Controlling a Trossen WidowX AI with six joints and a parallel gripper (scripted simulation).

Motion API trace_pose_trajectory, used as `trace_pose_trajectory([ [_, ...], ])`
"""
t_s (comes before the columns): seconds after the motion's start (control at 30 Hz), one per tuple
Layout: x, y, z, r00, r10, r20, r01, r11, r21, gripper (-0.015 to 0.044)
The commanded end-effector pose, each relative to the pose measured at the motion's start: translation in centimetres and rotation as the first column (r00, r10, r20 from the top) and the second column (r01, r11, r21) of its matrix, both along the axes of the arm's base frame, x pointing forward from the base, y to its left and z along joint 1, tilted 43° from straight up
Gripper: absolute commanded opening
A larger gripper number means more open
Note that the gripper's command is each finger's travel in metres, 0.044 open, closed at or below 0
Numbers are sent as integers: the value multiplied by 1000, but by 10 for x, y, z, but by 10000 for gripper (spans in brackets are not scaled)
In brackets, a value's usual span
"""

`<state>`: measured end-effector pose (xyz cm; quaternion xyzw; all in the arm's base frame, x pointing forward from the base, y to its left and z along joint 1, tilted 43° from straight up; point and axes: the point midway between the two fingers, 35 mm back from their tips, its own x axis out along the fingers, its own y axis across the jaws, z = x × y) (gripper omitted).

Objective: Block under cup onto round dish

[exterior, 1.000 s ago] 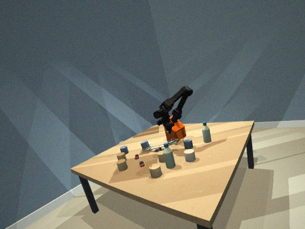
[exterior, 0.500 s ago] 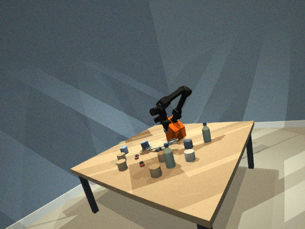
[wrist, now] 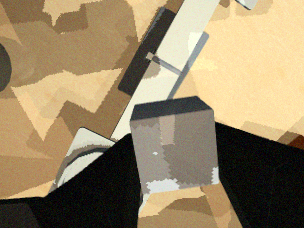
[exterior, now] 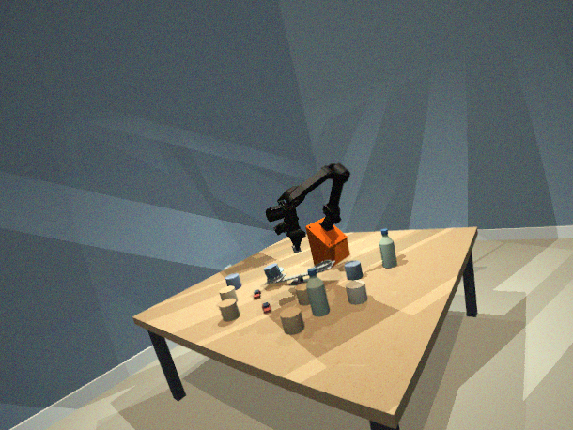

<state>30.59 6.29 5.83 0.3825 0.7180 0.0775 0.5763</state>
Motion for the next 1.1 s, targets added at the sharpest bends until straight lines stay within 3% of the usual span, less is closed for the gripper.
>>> trace_pose_trajectory([
  [0.0, 7, -15, -17, 1000, -1, 8, 1, 1000, -18, 0],
  [1.07, 4, -109, -146, 999, -33, -23, 33, 999, -21, 0],
])
